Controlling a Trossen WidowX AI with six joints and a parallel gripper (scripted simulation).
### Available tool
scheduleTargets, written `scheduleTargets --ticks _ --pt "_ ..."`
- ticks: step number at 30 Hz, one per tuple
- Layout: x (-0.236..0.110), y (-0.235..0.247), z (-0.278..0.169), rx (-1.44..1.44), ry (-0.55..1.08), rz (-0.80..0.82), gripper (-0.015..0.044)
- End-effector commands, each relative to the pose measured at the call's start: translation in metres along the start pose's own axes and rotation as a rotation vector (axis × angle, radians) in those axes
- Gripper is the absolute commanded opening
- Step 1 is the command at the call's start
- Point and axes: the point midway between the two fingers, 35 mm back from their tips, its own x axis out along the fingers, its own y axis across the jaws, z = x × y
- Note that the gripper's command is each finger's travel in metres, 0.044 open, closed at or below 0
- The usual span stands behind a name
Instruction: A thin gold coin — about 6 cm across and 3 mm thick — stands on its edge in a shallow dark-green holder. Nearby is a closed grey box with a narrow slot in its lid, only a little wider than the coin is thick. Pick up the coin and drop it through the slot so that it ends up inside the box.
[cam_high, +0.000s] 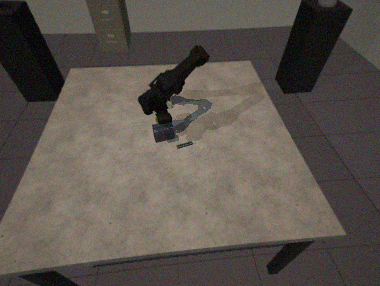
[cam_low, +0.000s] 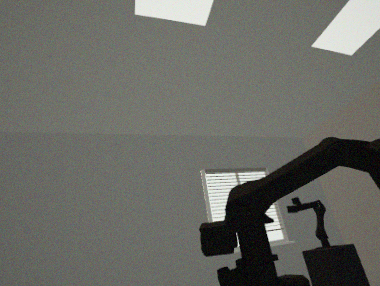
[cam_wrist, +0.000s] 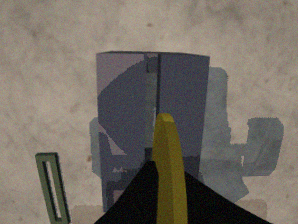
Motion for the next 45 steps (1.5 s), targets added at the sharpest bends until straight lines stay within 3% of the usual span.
scheduleTargets --ticks 1,45 --pt "-0.001 0.000 -0.001 -0.005 -0.001 -0.003 0.0000" --pt "0.010 0.000 -0.001 0.008 -0.001 0.000 0.0000"
